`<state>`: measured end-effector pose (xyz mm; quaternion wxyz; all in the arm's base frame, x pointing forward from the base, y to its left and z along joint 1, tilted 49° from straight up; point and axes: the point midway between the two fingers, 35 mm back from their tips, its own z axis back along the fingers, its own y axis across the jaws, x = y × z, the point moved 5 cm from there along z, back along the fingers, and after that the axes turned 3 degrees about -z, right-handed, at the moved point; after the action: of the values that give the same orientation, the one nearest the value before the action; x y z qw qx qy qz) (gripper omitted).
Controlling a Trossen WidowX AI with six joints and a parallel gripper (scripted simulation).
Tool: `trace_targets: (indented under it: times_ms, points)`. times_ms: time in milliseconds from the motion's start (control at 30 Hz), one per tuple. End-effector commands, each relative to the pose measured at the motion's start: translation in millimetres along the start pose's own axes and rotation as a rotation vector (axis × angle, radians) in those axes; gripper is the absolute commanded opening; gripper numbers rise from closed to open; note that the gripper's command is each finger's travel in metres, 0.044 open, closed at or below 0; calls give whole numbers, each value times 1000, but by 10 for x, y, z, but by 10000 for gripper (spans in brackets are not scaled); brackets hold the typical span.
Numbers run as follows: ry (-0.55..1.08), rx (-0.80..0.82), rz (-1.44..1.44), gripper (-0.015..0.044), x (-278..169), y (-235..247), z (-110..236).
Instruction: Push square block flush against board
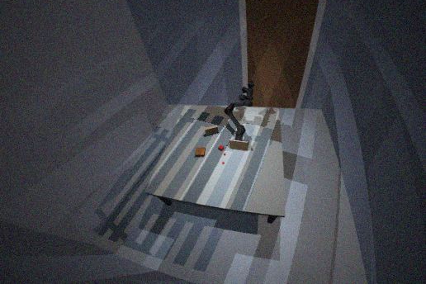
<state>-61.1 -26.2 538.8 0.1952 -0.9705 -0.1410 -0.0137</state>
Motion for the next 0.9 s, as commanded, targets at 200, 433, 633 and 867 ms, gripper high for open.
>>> trace_targets:
  times_ms: [200,433,633,867]
  points:
    - [69,-61,19,216,-134,-154,9]
    - [189,-164,72,32,-328,-447,74]
    - [266,-231,114,0,-420,-655,148]
    - [355,-386,159,0,-529,-1034,291]
